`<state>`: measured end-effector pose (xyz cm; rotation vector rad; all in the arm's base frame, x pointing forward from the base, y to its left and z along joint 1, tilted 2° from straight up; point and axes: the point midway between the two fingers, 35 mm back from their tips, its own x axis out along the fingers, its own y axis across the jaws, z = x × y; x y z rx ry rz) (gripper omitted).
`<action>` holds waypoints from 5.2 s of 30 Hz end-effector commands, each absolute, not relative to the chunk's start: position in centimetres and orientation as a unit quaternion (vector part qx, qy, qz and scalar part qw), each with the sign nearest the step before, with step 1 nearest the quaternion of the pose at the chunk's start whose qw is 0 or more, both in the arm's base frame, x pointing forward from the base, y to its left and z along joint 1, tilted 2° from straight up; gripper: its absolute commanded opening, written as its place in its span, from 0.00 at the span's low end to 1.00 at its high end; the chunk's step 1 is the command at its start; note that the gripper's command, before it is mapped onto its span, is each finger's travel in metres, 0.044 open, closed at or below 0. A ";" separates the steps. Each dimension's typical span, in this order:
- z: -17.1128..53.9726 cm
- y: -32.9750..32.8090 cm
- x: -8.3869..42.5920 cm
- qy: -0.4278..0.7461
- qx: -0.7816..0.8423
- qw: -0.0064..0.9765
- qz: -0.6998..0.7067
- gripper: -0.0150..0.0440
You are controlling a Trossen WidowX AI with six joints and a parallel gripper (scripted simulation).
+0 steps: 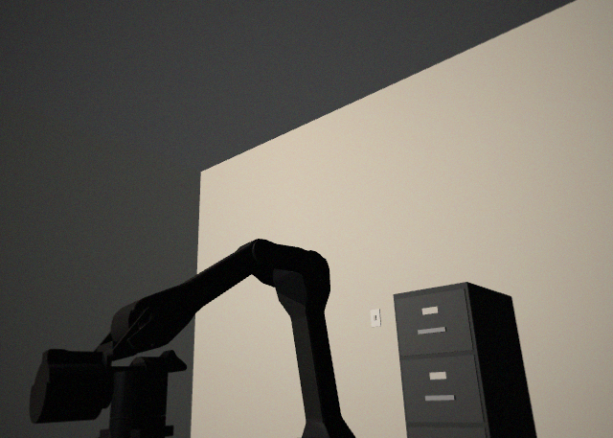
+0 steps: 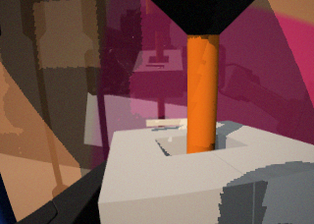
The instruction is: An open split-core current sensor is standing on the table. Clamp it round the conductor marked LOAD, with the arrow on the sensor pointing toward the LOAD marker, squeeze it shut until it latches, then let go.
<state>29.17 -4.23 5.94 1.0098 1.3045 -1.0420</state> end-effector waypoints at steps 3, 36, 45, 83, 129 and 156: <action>5.9 -4.2 29.2 0.554 0.428 0.561 -0.441 0.25; 5.9 -4.3 29.0 0.553 0.429 0.561 -0.443 0.70; 5.9 -4.3 29.0 0.553 0.429 0.561 -0.443 0.70; 5.9 -4.3 29.0 0.552 0.429 0.561 -0.442 0.54; 5.9 -4.3 29.0 0.553 0.429 0.561 -0.443 0.43; 5.9 -4.3 29.0 0.553 0.429 0.561 -0.443 0.70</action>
